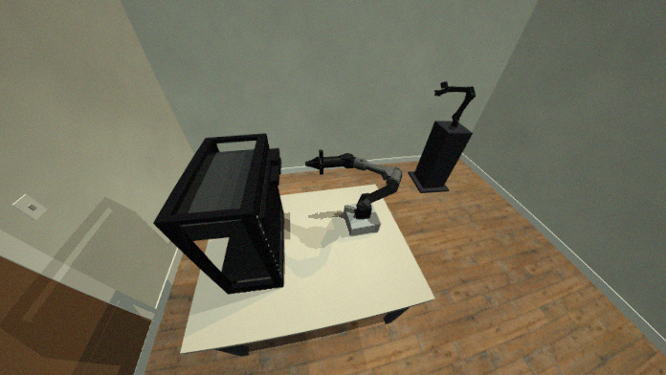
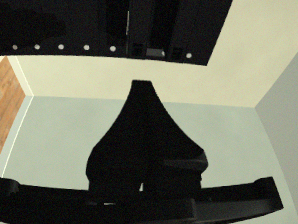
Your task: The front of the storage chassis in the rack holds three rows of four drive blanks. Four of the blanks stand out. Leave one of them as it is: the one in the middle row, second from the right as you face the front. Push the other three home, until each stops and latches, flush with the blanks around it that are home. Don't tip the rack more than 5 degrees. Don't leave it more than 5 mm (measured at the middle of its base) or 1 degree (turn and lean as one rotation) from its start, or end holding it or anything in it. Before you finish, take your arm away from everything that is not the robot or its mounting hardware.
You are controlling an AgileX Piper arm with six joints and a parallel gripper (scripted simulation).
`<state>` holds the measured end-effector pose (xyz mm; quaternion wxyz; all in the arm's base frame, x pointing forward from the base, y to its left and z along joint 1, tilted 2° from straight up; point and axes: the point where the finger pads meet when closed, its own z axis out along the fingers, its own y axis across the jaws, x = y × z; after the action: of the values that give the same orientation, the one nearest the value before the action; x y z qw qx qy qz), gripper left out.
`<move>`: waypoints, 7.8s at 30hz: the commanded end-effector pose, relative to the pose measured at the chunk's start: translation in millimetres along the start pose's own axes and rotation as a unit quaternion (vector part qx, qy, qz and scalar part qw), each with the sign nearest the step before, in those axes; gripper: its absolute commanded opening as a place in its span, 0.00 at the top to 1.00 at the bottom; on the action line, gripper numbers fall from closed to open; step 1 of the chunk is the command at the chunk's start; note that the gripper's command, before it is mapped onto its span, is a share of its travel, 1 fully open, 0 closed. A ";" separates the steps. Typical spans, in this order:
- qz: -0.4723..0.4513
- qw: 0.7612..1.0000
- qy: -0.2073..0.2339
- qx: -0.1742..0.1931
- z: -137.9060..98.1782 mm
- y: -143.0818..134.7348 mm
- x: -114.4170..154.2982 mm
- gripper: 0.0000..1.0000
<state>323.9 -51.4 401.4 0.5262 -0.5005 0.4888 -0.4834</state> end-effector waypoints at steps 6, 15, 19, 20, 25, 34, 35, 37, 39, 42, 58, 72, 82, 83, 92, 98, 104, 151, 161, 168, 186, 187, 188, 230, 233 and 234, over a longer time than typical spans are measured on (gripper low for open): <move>-0.001 1.000 0.000 0.002 13.1 -2.3 -0.3 1.00; -0.001 1.000 0.000 0.002 49.1 -3.9 0.0 1.00; -0.001 1.000 0.000 0.002 64.9 -3.9 0.0 1.00; -0.001 1.000 0.000 0.002 73.1 -4.0 -0.1 1.00; -0.001 1.000 0.000 0.002 111.2 -4.1 -0.1 1.00; -0.001 1.000 0.000 0.002 115.9 -4.1 -0.1 1.00; -0.001 1.000 0.000 0.002 115.9 -4.1 -0.1 1.00; -0.001 1.000 0.000 0.002 115.9 -4.1 -0.1 1.00; -0.001 1.000 0.000 0.002 115.9 -4.1 -0.1 1.00; -0.001 1.000 0.000 0.002 115.9 -4.1 -0.1 1.00; -0.001 1.000 0.000 0.002 125.9 -3.6 0.4 1.00; -0.001 1.000 0.000 0.002 135.9 -2.7 0.4 1.00; -0.001 1.000 0.000 0.002 139.9 -2.3 0.4 1.00; -0.001 1.000 0.000 0.002 141.9 -2.1 0.4 1.00; -0.001 1.000 0.000 0.002 145.9 -1.7 0.4 1.00; -0.001 1.000 0.000 0.002 147.1 -1.4 0.4 1.00; -0.001 1.000 0.000 0.002 148.9 -0.8 0.4 1.00; -0.001 1.000 0.000 0.002 156.7 0.4 0.4 1.00; -0.001 1.000 0.000 0.002 157.9 0.5 0.4 1.00; -0.001 1.000 0.000 0.002 161.1 0.6 0.4 1.00; -0.001 1.000 0.000 0.002 163.2 0.7 0.4 1.00; -0.001 1.000 0.000 0.002 163.2 0.7 0.4 1.00; -0.001 1.000 0.000 0.002 162.6 0.7 0.4 1.00; -0.006 1.000 0.000 0.002 50.0 -44.8 0.9 1.00; -0.008 1.000 -0.001 0.006 49.3 -53.7 1.3 1.00; -0.008 1.000 -0.001 0.006 49.3 -53.7 1.3 1.00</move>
<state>371.4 -51.3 456.8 0.5261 -0.5016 0.4804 -0.4908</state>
